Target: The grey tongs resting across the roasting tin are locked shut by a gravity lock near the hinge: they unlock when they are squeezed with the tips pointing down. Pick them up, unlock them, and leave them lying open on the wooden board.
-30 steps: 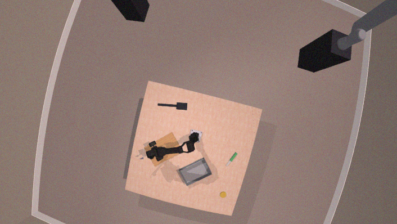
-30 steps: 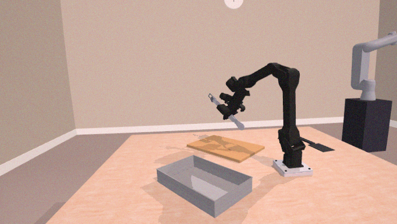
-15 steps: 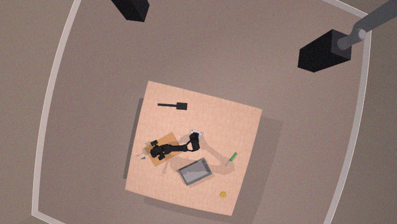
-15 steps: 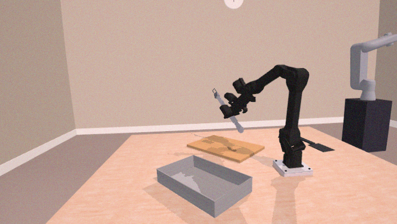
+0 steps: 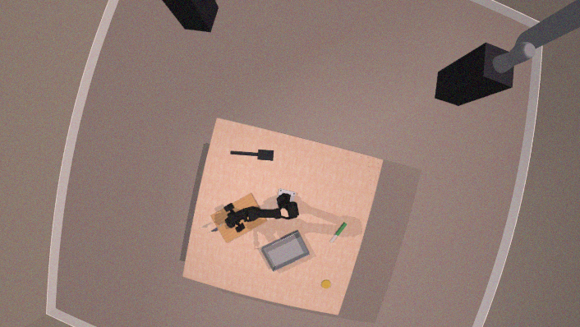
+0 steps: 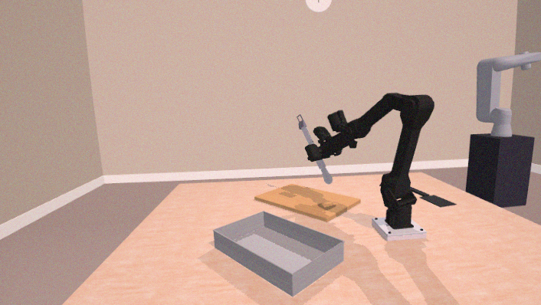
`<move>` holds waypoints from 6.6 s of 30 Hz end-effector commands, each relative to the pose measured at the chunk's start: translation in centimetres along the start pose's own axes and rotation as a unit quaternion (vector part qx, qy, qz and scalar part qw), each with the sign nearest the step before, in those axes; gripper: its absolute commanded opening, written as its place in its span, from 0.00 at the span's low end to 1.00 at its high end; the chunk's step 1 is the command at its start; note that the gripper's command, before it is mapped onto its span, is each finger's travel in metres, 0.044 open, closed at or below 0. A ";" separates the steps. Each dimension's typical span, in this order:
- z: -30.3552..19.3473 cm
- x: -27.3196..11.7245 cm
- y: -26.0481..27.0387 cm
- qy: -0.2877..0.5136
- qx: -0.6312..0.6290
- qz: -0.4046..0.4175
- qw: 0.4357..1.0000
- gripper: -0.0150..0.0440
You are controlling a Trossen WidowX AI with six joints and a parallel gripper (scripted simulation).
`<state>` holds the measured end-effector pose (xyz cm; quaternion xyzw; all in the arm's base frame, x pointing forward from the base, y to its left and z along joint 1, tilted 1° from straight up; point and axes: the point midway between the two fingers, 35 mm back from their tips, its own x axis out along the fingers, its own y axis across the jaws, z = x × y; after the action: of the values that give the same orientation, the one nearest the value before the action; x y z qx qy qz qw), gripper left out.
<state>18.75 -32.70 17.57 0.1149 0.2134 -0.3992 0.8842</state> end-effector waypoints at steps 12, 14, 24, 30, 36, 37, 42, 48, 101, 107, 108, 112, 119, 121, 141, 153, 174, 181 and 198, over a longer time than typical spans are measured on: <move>-0.3 -2.1 0.5 -0.083 -0.014 0.003 0.996 0.00; -0.3 -2.1 0.5 -0.083 -0.014 0.003 0.996 0.00; -0.3 -2.1 0.5 -0.083 -0.014 0.003 0.996 0.00; -0.3 -2.1 0.5 -0.083 -0.014 0.003 0.996 0.00; -0.3 -2.1 0.5 -0.083 -0.014 0.003 0.996 0.00; -0.3 -2.1 0.5 -0.083 -0.014 0.003 0.996 0.00; -0.3 -2.1 0.5 -0.083 -0.014 0.003 0.996 0.00; -0.2 -2.1 0.5 -0.082 -0.013 0.003 0.997 0.00; 1.6 2.8 -0.3 0.277 0.013 -0.007 0.961 0.00; 1.5 2.7 -0.2 0.319 0.011 -0.007 0.948 0.00; 1.5 2.7 -0.1 0.326 0.011 -0.007 0.945 0.00; 1.5 2.5 0.0 0.354 0.008 -0.007 0.935 0.00; 1.4 2.0 0.2 0.401 0.003 -0.007 0.916 0.00; 1.4 1.9 0.2 0.415 0.001 -0.007 0.910 0.00; 1.3 0.5 0.6 0.497 -0.013 -0.005 0.868 0.00; 0.4 1.3 0.6 0.497 -0.013 -0.005 0.868 0.00; -2.4 3.4 0.4 0.497 -0.013 -0.005 0.868 0.00; -3.4 4.0 0.4 0.497 -0.013 -0.005 0.868 0.00; -5.8 5.3 0.4 0.497 -0.013 -0.005 0.868 0.00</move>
<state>20.47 -33.69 10.47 0.2873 0.6301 -0.2892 0.6609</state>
